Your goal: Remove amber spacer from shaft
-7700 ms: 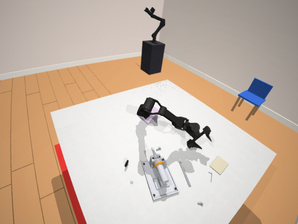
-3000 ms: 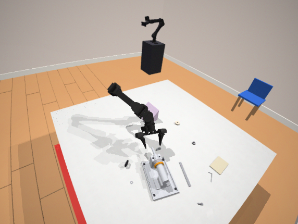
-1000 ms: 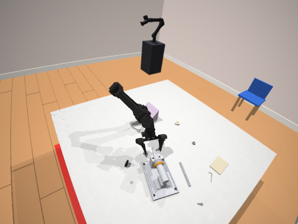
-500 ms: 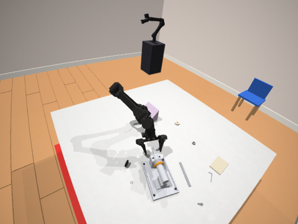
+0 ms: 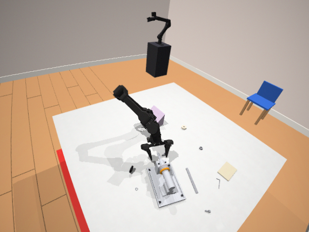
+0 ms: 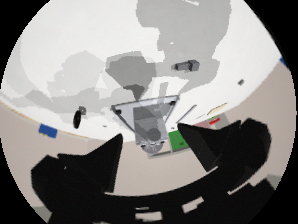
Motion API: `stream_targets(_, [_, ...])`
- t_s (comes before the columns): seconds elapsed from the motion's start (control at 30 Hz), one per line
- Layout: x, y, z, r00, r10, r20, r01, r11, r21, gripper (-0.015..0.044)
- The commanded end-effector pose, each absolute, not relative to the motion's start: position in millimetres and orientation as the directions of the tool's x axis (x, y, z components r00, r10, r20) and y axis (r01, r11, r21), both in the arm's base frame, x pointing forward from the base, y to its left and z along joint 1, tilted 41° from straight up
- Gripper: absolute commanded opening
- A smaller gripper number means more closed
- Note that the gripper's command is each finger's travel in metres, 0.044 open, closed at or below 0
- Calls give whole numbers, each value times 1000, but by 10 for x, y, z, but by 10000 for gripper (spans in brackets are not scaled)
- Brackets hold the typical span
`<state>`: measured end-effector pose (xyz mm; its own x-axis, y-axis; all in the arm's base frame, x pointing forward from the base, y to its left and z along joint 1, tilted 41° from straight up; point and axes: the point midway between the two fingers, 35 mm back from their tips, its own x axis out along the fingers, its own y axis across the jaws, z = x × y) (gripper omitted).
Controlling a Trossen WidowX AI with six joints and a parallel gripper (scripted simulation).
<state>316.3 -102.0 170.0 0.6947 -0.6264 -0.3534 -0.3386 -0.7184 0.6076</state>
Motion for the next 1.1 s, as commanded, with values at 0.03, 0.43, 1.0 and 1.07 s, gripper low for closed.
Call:
stream_targets(0.03, [3172,-1016,1704,698,-624,-353,-335,-719,609,440])
stream_targets(0.43, [3239,-1074,1672,698,-624,-352,-335,-719,609,440])
stream_targets(1.0, [3297,-1129,1642,698,-624,-352,-335,-718,610,440])
stream_targets(1.07, [3297,-1129,1642,698,-624,-352,-335,-718,610,440])
